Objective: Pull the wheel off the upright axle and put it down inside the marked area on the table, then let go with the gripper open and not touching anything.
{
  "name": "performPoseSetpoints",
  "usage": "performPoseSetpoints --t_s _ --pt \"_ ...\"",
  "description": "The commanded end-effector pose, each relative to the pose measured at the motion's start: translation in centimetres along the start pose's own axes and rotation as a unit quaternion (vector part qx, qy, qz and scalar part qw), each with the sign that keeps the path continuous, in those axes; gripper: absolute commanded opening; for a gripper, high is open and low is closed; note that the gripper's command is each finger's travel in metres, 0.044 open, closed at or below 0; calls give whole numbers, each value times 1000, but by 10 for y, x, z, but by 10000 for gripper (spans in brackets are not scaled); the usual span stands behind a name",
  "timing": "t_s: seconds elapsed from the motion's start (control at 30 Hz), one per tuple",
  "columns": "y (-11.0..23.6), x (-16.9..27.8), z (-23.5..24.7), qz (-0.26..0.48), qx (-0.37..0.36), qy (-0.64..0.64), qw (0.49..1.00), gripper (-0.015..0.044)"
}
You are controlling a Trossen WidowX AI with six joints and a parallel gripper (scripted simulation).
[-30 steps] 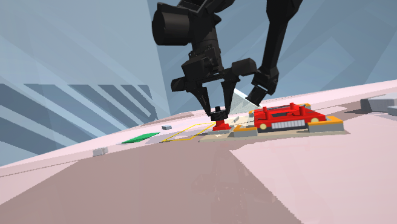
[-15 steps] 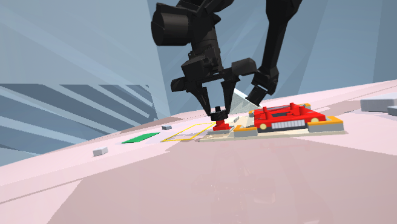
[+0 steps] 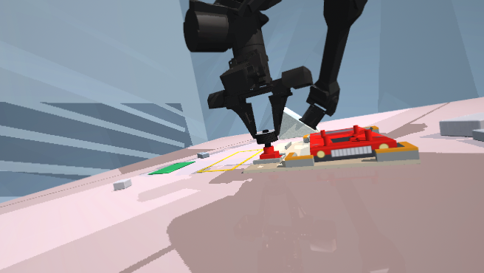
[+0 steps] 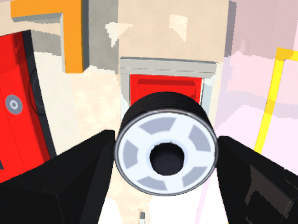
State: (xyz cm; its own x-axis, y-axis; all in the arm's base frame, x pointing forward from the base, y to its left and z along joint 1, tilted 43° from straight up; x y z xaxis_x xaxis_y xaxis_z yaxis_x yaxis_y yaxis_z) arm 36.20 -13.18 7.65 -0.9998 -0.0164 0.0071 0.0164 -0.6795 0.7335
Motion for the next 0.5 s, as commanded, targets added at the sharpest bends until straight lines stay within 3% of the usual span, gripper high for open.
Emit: performPoseSetpoints --t_s 0.0,0.47 --pt "17 2 0 -13 7 -2 1000 0" --pt "22 3 0 -13 6 -2 1000 0"
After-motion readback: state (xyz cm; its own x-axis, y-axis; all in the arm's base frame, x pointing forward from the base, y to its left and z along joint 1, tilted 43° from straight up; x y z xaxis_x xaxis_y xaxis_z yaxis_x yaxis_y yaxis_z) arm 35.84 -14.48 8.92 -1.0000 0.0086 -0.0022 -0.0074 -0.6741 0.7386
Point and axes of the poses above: the point midway between the two fingers, 35 mm back from their tips, its own y axis back along the fingers, its own z axis across the jaws, x = y × z, the point moved 9 cm from there along y, back along the fingers, and after that the axes turned 3 degrees about y, right-handed, at the moved point
